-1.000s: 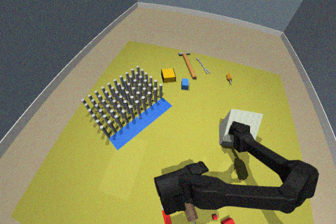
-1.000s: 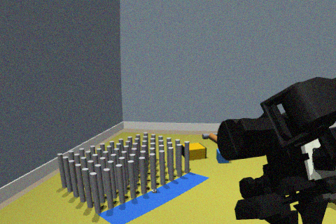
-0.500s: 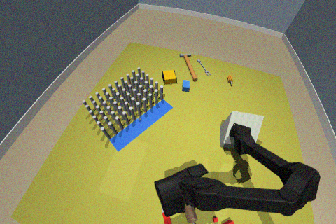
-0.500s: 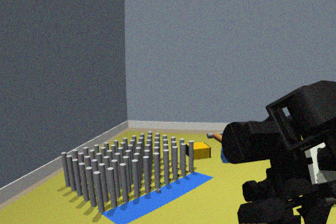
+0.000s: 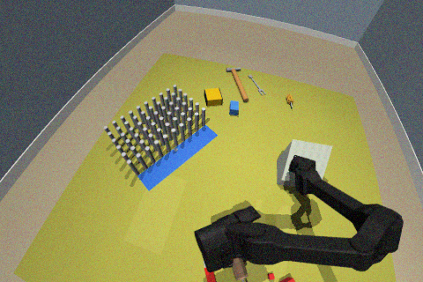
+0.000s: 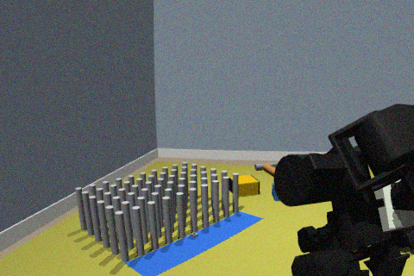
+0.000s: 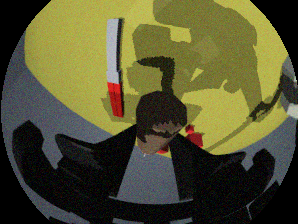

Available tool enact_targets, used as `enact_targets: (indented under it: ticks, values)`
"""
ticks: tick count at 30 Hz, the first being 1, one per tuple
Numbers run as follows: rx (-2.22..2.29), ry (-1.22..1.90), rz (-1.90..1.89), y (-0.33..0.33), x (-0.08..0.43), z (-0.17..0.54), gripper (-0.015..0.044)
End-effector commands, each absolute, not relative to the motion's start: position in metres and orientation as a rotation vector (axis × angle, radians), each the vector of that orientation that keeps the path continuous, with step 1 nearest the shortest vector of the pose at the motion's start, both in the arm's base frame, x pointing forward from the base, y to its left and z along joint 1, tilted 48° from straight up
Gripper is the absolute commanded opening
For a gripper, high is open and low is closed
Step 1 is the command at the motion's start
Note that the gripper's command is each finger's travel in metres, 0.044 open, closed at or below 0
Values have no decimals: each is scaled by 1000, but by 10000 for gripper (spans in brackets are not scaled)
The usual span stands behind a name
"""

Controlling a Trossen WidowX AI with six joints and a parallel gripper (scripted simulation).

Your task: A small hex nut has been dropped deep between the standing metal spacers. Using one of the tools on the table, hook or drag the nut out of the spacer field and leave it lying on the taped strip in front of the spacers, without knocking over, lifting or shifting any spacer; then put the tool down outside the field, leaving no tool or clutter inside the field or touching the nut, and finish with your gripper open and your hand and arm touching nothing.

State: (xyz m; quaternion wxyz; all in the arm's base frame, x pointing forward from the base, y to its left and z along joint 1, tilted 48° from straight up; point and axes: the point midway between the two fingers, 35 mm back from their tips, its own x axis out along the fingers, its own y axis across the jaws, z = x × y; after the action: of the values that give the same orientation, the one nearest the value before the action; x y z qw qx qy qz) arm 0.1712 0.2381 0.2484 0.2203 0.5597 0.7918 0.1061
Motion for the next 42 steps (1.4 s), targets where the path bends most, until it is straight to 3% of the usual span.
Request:
enact_targets:
  ticks: [1, 42]
  values:
    - [1549, 2189, 292, 239, 171, 248, 0]
    - [1553, 2180, 291, 252, 171, 237, 0]
